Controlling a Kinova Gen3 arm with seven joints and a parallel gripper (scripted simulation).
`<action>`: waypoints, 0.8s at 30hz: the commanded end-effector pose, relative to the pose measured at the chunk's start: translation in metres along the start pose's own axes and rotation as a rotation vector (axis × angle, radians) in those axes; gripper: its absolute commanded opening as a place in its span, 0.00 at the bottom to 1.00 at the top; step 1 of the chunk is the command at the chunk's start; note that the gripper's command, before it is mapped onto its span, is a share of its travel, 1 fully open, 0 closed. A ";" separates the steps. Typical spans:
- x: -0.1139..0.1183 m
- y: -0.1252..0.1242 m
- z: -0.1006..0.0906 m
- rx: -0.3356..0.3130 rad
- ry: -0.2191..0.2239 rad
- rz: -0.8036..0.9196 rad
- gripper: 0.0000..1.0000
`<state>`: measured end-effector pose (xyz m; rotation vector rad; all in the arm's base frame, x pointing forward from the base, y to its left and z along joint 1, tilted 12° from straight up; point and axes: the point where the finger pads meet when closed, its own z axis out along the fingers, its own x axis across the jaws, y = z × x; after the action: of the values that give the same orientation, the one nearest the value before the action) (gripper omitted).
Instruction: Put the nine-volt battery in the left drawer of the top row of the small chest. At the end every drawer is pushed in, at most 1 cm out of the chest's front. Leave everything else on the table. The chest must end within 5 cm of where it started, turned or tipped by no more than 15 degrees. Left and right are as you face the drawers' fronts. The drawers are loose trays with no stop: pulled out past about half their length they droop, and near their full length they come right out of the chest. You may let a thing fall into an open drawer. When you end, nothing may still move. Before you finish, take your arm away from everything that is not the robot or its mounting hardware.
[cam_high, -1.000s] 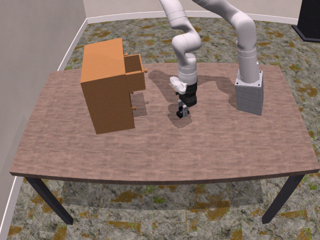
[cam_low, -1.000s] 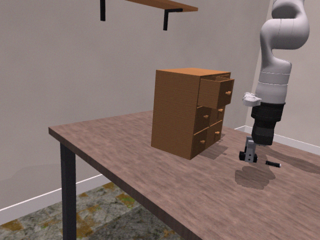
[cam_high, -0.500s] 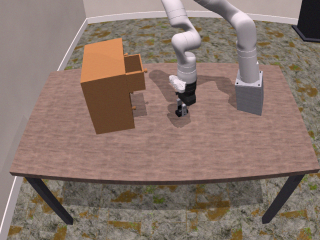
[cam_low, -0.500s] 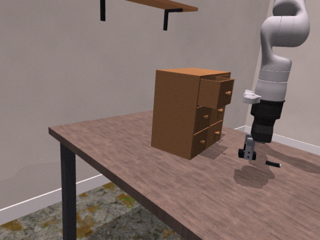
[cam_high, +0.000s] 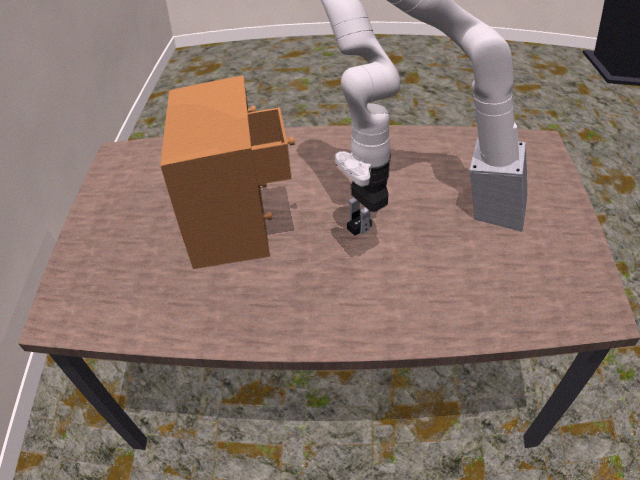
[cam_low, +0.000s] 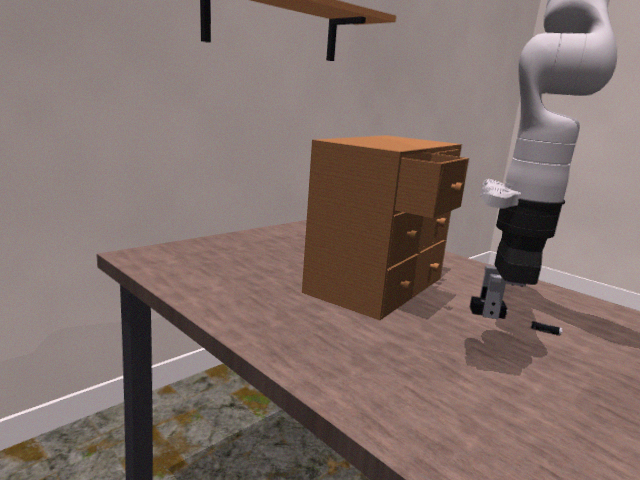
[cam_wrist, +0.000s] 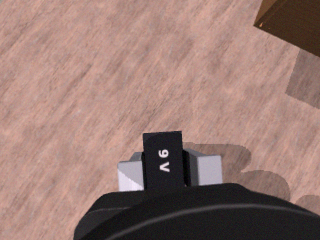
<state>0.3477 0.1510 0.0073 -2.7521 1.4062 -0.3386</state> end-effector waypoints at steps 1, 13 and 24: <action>0.002 -0.002 0.000 0.004 0.001 -0.015 0.51; 0.017 -0.023 0.002 0.055 0.024 -0.336 0.51; 0.034 -0.036 0.003 0.092 0.058 -0.719 0.51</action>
<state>0.3915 0.1498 0.0130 -3.0605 0.4095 -0.4800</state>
